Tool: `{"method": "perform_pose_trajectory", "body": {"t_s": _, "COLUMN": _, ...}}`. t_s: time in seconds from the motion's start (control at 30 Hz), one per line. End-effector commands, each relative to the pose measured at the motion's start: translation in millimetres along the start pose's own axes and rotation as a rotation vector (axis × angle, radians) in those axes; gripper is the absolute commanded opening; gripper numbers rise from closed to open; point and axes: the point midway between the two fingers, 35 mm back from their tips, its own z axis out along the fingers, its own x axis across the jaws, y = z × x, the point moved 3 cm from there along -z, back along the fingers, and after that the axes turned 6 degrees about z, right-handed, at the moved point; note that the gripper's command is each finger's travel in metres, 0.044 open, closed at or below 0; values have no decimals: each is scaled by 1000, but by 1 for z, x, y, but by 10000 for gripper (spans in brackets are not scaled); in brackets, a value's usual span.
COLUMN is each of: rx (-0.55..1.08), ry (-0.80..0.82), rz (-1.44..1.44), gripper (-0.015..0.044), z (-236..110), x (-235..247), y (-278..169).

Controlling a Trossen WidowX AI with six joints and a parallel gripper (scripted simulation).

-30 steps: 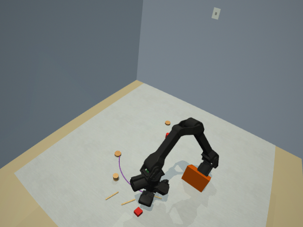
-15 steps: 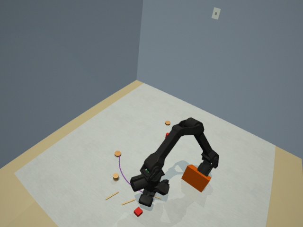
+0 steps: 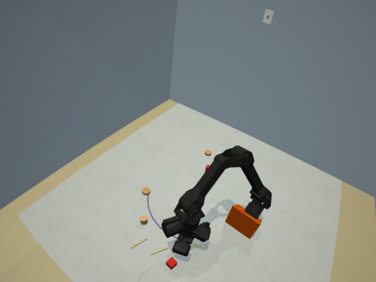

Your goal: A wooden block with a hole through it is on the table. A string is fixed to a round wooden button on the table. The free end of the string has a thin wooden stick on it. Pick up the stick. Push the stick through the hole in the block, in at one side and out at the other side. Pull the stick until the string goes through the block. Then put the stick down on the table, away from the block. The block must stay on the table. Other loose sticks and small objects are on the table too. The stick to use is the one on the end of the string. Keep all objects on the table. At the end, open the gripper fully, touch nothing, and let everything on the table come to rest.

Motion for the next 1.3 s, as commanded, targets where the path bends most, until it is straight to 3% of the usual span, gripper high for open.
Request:
{"method": "perform_pose_trajectory", "body": {"t_s": 0.0, "rx": 2, "ry": -7, "rz": 6, "gripper": 0, "z": -7, "x": -2, "y": -1}}
{"method": "perform_pose_trajectory", "body": {"t_s": 1.27, "rx": 0, "ry": -1, "rz": 0, "gripper": 0, "z": -49, "x": 0, "y": 0}}
